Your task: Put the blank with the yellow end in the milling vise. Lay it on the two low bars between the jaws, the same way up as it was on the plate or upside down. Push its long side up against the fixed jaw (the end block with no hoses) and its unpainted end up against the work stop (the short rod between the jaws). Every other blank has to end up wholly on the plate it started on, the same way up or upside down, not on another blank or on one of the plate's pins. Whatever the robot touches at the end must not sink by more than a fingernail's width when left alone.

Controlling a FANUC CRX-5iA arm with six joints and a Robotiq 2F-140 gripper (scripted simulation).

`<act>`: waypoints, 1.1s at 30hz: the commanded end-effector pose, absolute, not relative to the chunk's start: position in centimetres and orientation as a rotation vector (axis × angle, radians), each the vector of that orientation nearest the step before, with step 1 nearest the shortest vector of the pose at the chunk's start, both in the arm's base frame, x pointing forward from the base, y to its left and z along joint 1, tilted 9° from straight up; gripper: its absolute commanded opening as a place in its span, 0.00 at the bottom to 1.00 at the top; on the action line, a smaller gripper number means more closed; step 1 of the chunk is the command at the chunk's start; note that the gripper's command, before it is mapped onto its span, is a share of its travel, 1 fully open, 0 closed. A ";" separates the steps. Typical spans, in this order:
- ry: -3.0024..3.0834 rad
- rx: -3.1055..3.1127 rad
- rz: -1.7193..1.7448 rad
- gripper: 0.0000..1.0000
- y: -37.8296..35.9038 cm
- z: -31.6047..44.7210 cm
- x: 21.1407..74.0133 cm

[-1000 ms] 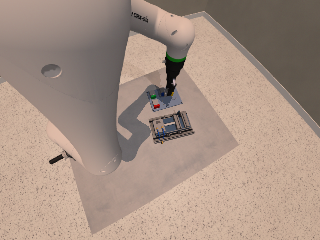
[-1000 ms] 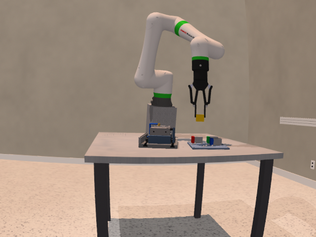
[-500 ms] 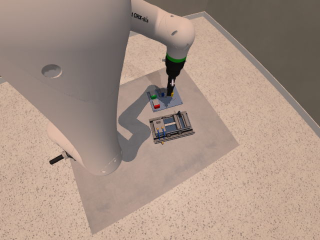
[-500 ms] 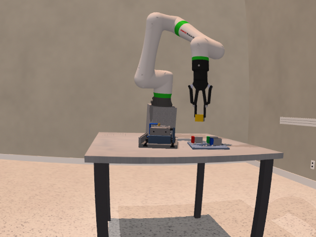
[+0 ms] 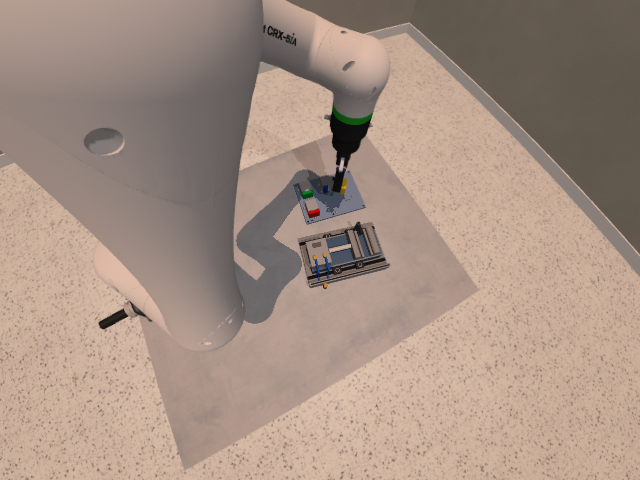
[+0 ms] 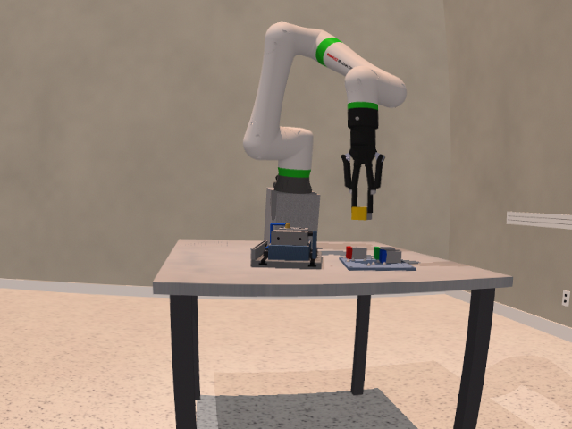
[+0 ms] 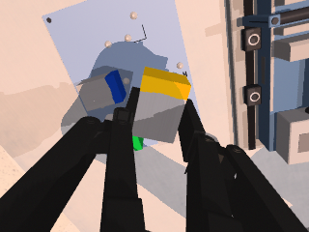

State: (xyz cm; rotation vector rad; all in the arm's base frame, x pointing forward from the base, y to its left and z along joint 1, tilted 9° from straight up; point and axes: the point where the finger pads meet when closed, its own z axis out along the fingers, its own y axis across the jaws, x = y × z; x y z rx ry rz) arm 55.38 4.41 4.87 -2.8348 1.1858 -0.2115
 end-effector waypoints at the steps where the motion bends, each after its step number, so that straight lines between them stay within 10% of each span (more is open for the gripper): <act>1: 1.255 -2.800 -0.212 0.10 4.4 5.0 55.4; 33: 1.746 -2.492 -0.184 0.10 4.4 5.0 55.4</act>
